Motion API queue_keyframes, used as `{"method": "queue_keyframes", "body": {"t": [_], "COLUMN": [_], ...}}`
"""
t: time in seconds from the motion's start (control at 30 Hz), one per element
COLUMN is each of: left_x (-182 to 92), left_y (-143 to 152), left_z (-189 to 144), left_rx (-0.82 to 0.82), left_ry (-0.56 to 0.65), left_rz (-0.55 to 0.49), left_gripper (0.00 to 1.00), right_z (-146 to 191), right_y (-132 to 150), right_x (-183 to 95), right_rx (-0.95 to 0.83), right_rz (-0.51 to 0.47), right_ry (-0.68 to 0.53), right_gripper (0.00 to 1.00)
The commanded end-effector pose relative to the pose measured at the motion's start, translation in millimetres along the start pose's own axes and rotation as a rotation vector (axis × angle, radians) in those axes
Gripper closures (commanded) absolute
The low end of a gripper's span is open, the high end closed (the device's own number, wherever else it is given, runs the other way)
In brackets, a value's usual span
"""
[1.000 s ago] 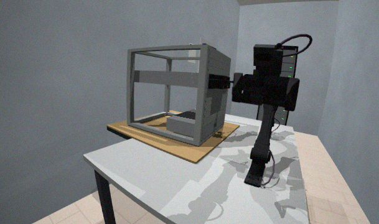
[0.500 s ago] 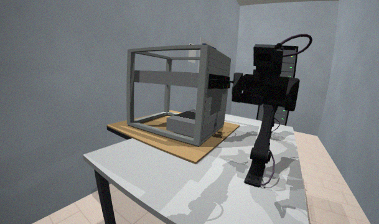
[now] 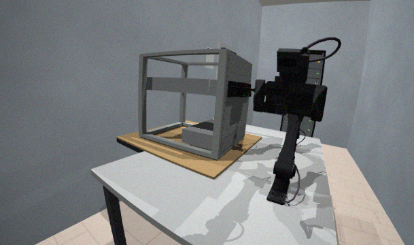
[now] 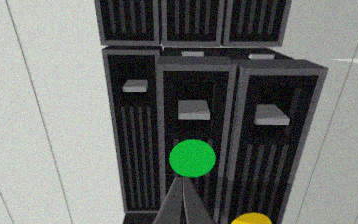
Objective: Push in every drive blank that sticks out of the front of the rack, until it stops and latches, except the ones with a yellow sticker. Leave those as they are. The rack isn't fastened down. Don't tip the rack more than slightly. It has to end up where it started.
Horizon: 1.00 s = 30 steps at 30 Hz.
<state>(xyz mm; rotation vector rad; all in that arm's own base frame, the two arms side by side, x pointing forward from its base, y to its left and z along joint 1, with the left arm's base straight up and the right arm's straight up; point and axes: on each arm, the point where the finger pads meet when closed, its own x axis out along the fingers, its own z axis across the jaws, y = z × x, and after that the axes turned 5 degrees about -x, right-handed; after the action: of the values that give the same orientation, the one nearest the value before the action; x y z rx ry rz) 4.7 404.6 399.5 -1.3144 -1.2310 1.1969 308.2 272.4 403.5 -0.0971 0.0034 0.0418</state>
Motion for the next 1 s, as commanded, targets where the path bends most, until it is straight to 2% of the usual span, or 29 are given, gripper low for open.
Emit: {"method": "queue_keyframes", "body": {"t": [0.0, 0.2, 0.3, 0.53, 0.77, 0.97], "left_x": [-7.6, -7.6, -7.6, -7.6, -7.6, -7.6], "left_y": [-16.1, -16.1, -16.1, -16.1, -16.1, -16.1], "left_z": [1.1, 1.1, 1.1, 1.1, 1.1, 1.1], "left_rx": [-0.007, -0.007, -0.007, -0.007, -0.007, -0.007], "left_ry": [-0.006, -0.006, -0.006, -0.006, -0.006, -0.006], "left_rz": [-0.052, -0.052, -0.052, -0.052, -0.052, -0.052], "left_gripper": [0.00, 0.00, 0.00, 0.00, 0.00, 0.00], "right_z": [19.1, 11.4, 19.4, 19.3, 11.4, 20.3], "right_y": [-5.4, 0.1, -6.6, -2.8, 0.0, -3.0], "right_x": [-1.0, 12.6, 8.9, 6.6, 22.7, 15.8], "right_rx": [0.032, 0.012, 0.032, 0.030, 0.011, 0.032], "right_rz": [0.008, 0.006, 0.005, 0.015, 0.006, 0.016], "right_ry": [-0.017, -0.006, -0.018, -0.018, -0.006, -0.020], "right_gripper": [1.00, 1.00, 1.00, 1.00, 1.00, 1.00]}}
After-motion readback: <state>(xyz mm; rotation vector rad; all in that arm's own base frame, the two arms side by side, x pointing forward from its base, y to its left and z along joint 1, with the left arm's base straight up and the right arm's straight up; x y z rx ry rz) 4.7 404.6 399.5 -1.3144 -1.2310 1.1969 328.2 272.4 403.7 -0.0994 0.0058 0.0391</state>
